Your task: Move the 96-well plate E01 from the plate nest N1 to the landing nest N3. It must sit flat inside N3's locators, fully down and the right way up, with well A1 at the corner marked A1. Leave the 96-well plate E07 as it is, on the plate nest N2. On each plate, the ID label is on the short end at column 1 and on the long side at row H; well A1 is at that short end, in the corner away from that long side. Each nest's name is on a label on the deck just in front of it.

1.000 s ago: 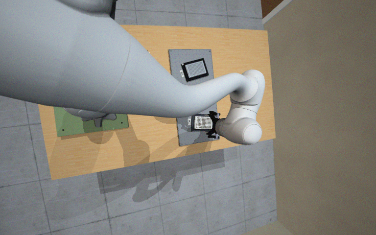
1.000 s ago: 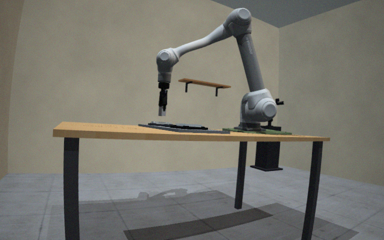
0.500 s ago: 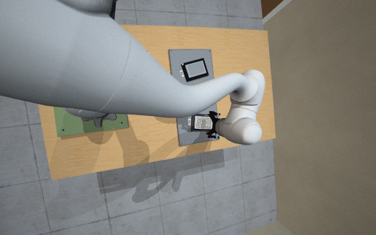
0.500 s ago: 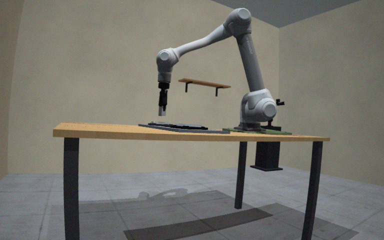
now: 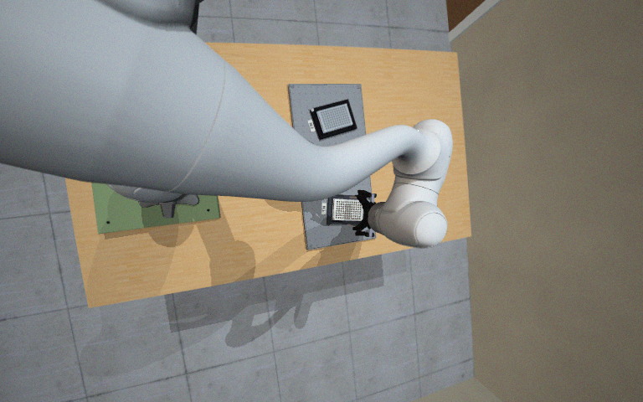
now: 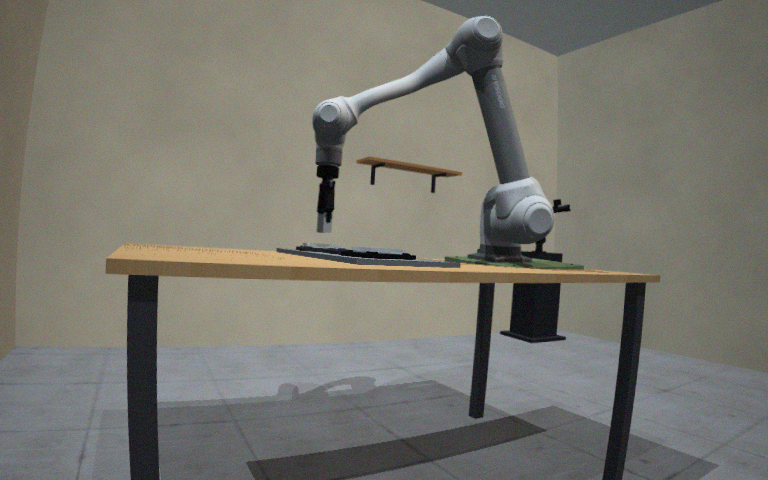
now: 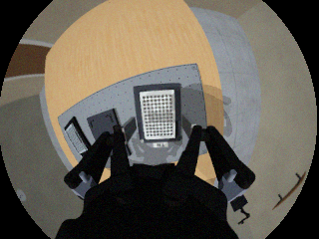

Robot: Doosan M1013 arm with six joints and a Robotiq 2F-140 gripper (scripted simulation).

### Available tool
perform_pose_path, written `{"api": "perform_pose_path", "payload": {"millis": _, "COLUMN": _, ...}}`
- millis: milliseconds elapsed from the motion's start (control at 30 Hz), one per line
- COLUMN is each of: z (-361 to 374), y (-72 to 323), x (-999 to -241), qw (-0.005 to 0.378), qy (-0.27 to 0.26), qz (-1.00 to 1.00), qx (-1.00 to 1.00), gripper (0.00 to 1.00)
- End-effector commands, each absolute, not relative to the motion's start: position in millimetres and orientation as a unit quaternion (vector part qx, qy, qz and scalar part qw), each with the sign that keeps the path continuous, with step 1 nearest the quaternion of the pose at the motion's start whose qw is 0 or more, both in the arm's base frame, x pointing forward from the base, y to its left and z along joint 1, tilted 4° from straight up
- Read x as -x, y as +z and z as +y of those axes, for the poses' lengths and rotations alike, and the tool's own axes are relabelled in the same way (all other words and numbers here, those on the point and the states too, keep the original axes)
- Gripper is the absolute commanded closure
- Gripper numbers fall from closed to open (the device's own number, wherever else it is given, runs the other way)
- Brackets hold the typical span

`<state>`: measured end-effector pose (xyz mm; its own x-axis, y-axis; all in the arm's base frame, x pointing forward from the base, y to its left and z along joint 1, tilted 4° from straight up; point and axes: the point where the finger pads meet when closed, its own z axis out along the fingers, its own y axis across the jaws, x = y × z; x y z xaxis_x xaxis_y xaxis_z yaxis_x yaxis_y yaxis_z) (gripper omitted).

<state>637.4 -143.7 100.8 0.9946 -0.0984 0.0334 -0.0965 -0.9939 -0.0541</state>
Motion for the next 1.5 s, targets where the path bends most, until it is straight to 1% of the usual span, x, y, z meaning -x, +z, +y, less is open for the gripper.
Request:
{"api": "perform_pose_path", "payload": {"millis": 0, "z": -143.6, "y": 100.0, "x": -637.4, "qw": 0.026, "qy": -0.018, "qz": 0.049, "qx": 0.998, "gripper": 0.34}}
{"api": "perform_pose_path", "payload": {"millis": 1467, "z": -141.6, "y": 77.0, "x": -638.9, "qw": 0.026, "qy": -0.018, "qz": 0.048, "qx": 0.998, "gripper": 0.34}}
